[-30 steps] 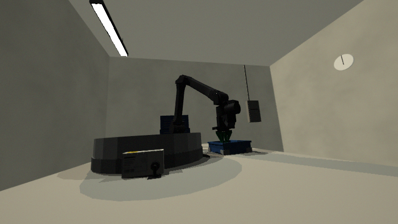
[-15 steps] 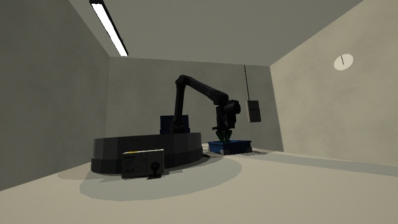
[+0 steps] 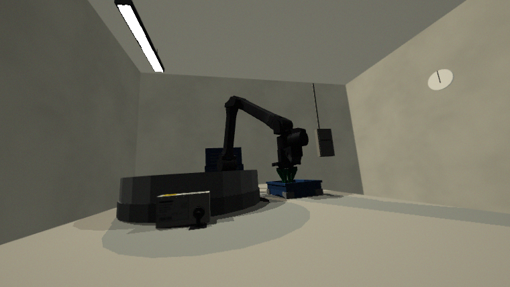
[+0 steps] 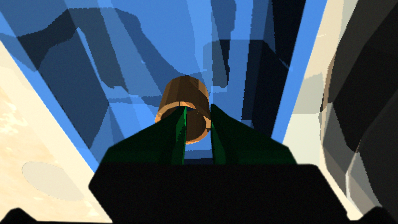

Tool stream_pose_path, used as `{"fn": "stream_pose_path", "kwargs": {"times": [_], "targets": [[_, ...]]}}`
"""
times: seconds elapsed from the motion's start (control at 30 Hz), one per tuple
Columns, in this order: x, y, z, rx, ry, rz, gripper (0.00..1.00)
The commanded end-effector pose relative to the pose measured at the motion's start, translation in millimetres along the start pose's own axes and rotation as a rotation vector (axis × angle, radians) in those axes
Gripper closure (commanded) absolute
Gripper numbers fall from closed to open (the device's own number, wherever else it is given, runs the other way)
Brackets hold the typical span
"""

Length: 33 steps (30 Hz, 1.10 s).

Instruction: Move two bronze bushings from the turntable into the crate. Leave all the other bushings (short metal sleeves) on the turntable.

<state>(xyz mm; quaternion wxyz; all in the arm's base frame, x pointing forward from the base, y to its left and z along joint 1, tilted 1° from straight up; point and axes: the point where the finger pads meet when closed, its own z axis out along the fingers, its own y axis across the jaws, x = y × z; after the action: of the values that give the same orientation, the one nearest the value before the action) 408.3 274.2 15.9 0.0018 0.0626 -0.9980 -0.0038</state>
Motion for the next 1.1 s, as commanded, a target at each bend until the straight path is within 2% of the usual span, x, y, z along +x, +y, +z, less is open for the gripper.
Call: {"fn": "stream_pose_path", "kwargs": {"times": [0.0,0.23,0.5,0.57,0.87,1.07], "targets": [[-18,12,-31.5,-0.027,-0.06,0.0,0.81],[-20,13,-56.7,-0.031,-0.068,0.0,0.81],[-18,11,-96.8,-0.032,-0.07,0.0,0.81],[-18,11,-96.8,-0.032,-0.07,0.0,0.81],[-17,9,-130.8,-0.032,-0.072,0.0,0.81],[-17,9,-134.7,-0.03,-0.067,0.0,0.81]]}}
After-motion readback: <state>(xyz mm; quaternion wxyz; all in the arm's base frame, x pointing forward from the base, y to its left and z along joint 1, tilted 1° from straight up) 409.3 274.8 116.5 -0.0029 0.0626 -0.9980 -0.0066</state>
